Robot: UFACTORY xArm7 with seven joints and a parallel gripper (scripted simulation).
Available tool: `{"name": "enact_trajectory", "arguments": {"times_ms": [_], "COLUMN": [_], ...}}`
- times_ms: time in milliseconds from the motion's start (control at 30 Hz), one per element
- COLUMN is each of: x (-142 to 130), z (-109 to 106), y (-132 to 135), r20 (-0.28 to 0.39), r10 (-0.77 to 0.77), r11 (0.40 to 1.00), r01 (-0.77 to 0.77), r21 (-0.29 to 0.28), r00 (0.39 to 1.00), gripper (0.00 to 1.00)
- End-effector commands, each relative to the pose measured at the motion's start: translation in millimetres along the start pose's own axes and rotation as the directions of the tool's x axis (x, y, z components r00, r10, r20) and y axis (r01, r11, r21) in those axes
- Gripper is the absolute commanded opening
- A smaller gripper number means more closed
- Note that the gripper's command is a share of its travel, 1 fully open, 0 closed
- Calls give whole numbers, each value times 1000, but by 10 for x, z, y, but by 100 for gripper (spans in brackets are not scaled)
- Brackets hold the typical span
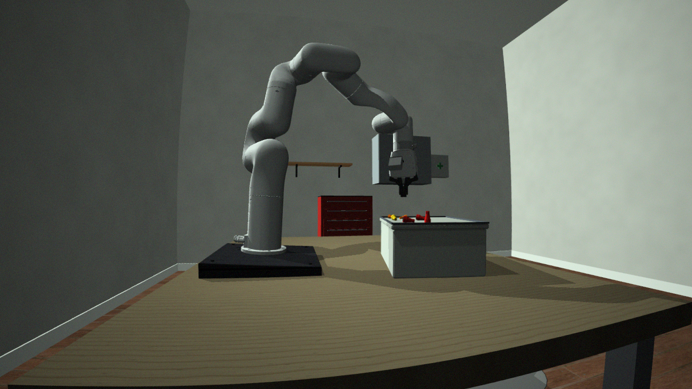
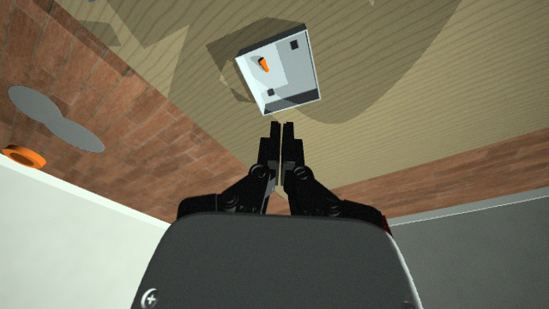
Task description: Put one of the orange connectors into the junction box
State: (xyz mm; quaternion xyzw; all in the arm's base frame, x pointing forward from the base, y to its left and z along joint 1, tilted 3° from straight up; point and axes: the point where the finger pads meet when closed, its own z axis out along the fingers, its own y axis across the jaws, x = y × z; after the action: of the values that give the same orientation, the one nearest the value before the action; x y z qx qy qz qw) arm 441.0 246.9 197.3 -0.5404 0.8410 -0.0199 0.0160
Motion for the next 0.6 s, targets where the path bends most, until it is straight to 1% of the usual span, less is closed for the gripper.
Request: {"name": "enact_trajectory", "arguments": {"times_ms": [0, 267, 367, 467, 533, 567], "x": [-17, -18, -18, -19, -19, -19], "z": [-19, 15, 102, 254, 254, 318], "y": [-3, -4, -4, -4, -4, -4], "r20": [4, 4, 4, 4, 4, 4], "r10": [-1, -1, -1, -1, -1, -1], "r11": [1000, 1000, 1000, 1000, 1000, 1000], "r01": [1, 1, 1, 1, 1, 1], "r21": [2, 2, 2, 2, 2, 2], "r00": [1000, 1000, 1000, 1000, 1000, 1000], "gripper": [2, 2, 2, 2, 2, 2]}}
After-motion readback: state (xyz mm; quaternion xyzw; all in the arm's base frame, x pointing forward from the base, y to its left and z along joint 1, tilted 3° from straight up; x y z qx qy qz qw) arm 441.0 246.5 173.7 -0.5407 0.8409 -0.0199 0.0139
